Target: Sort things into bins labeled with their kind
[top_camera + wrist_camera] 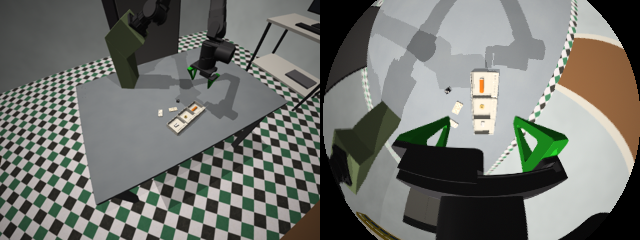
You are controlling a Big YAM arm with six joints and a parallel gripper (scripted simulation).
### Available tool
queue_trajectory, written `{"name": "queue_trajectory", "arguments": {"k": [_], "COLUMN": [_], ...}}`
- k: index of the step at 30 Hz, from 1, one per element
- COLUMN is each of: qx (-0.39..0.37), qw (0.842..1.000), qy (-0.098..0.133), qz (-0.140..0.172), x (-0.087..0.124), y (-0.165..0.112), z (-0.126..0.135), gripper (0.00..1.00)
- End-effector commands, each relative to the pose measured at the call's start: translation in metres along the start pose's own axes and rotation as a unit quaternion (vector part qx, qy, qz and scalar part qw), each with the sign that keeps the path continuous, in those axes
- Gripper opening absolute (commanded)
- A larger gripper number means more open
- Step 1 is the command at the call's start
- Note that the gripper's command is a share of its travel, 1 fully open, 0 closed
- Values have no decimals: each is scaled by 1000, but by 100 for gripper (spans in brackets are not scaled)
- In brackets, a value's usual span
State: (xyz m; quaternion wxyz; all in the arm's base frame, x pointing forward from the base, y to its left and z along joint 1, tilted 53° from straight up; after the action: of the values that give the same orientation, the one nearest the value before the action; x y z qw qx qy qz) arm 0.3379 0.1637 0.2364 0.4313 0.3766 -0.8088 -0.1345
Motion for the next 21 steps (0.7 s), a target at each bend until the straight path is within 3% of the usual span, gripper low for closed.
{"name": "queue_trajectory", "arguments": {"k": [1,8,9,21], "qx": [3,3,6,6], "qw": [1000,1000,1000,1000], "qy": [7,6,-6,-7], "qz": [1,1,-1,-1], "x": [-2,-1,4,4], "y": [-2,-2,2,2], "z": [0,-2,-6,-7], "gripper": [100,100,100,100]}}
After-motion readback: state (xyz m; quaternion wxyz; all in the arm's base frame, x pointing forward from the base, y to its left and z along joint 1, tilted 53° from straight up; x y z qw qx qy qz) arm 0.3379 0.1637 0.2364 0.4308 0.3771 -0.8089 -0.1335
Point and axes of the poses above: the point where the finger pads meet when closed, its own x axis back along the fingers, its own z axis across the jaws, y = z × x, the point moved 8 cm from there along x, back along the fingers, and after that the axes turned 4 degrees about -x, right-handed, at the moved point
